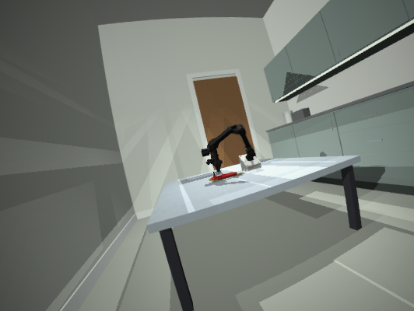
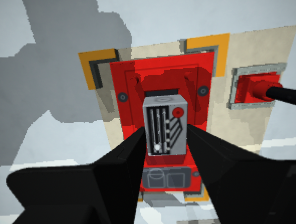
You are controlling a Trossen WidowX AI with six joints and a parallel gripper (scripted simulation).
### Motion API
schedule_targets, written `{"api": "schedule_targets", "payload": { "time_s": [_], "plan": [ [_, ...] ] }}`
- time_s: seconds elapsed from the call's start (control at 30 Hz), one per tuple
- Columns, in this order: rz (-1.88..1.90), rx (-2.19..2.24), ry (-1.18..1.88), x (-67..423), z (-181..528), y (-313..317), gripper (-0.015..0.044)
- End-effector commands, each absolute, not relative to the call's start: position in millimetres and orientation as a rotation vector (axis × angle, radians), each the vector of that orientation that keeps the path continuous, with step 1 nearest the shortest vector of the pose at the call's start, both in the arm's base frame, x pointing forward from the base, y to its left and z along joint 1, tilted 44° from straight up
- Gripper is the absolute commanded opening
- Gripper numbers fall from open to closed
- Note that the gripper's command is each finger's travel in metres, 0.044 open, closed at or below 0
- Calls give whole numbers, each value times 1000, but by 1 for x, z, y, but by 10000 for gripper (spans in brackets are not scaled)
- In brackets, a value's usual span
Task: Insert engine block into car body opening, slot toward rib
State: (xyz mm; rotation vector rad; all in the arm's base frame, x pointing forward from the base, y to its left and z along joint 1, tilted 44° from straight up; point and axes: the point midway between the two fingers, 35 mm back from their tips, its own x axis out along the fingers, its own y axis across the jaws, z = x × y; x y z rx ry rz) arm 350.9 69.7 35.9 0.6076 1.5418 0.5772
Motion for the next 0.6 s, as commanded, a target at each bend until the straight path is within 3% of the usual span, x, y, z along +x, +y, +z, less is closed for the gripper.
{"api": "schedule_targets", "payload": {
  "time_s": [0.0,0.57],
  "plan": [
    [578,613,1545,350,35,70,159],
    [573,618,1548,350,34,71,159]
  ]
}}
